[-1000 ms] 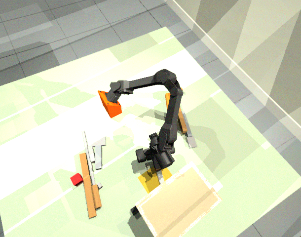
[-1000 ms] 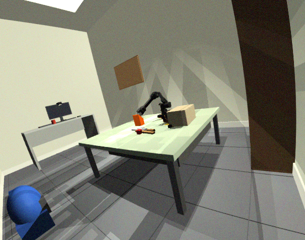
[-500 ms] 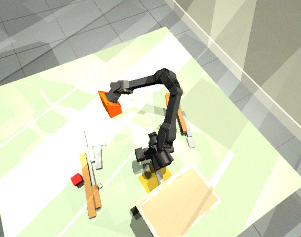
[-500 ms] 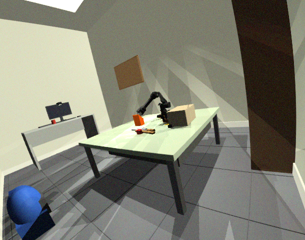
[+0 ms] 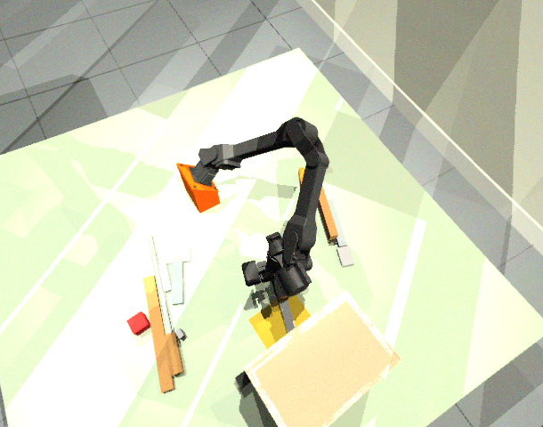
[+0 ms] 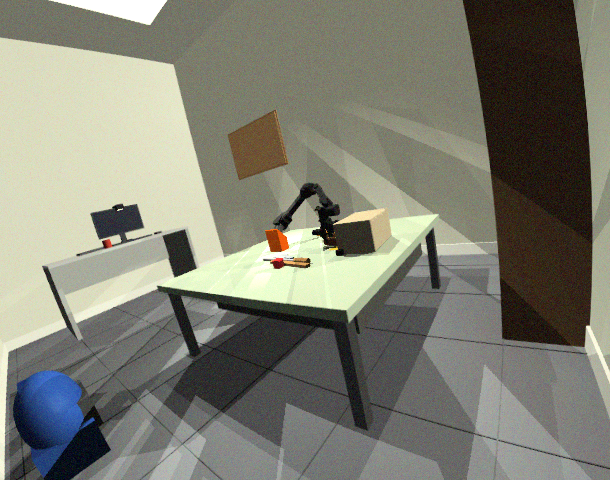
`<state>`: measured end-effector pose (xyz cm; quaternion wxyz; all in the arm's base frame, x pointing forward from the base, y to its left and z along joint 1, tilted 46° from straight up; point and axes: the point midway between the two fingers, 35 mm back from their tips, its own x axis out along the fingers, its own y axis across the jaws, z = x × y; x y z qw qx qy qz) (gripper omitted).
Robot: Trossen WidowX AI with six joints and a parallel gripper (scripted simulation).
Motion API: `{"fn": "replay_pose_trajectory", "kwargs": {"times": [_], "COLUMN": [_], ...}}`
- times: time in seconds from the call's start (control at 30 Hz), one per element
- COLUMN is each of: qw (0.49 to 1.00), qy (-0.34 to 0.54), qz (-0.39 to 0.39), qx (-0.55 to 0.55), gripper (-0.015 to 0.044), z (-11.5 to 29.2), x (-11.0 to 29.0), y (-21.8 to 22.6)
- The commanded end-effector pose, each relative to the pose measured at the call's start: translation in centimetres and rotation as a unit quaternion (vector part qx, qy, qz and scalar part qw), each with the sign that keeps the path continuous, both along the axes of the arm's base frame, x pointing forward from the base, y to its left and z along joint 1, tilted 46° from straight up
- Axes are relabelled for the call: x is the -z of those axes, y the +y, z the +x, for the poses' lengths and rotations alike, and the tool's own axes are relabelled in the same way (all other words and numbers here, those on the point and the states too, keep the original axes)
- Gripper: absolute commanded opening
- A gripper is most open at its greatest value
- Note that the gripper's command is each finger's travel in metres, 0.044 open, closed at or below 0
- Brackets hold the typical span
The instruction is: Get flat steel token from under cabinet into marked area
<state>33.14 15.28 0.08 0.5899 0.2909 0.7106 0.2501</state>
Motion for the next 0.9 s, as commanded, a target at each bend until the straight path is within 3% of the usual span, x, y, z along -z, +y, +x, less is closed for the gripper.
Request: {"fn": "replay_pose_trajectory", "kwargs": {"times": [0.0, 0.87], "qw": [1.0, 1.0], "qy": [0.002, 0.003], "qz": [-0.001, 0.0], "qx": [0.0, 0.0], "gripper": [0.0, 0.0], "z": [-0.6, -3.3], "x": [0.0, -0.6], "y": [0.0, 0.1]}}
